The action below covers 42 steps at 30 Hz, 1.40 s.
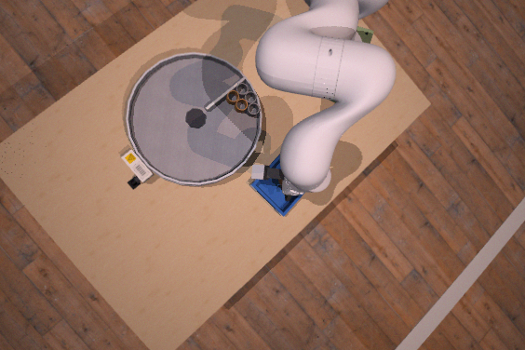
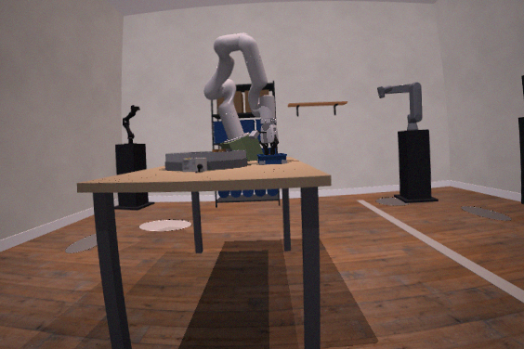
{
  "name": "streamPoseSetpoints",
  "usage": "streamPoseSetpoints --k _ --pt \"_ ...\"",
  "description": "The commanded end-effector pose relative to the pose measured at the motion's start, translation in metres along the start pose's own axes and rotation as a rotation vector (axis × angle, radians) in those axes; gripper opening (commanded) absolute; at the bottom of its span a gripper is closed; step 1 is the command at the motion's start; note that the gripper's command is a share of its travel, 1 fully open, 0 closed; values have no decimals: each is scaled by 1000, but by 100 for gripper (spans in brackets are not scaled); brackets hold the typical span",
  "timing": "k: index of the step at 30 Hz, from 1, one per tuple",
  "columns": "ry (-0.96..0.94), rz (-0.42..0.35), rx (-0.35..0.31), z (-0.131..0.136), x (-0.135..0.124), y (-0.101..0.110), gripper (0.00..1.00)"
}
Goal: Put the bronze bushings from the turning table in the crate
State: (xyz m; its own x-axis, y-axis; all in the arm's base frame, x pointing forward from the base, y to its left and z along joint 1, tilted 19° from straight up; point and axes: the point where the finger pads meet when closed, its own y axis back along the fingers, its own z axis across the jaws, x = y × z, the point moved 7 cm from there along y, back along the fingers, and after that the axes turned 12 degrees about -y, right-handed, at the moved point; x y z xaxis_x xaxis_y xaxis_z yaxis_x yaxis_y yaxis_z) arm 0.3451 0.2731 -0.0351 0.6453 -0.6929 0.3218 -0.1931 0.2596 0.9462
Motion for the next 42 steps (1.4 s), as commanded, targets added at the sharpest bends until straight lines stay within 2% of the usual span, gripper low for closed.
streamPoseSetpoints --k 1,42 --pt "0 0 1 -1 0 0 0" --pt "0 0 1 -1 0 -5 0"
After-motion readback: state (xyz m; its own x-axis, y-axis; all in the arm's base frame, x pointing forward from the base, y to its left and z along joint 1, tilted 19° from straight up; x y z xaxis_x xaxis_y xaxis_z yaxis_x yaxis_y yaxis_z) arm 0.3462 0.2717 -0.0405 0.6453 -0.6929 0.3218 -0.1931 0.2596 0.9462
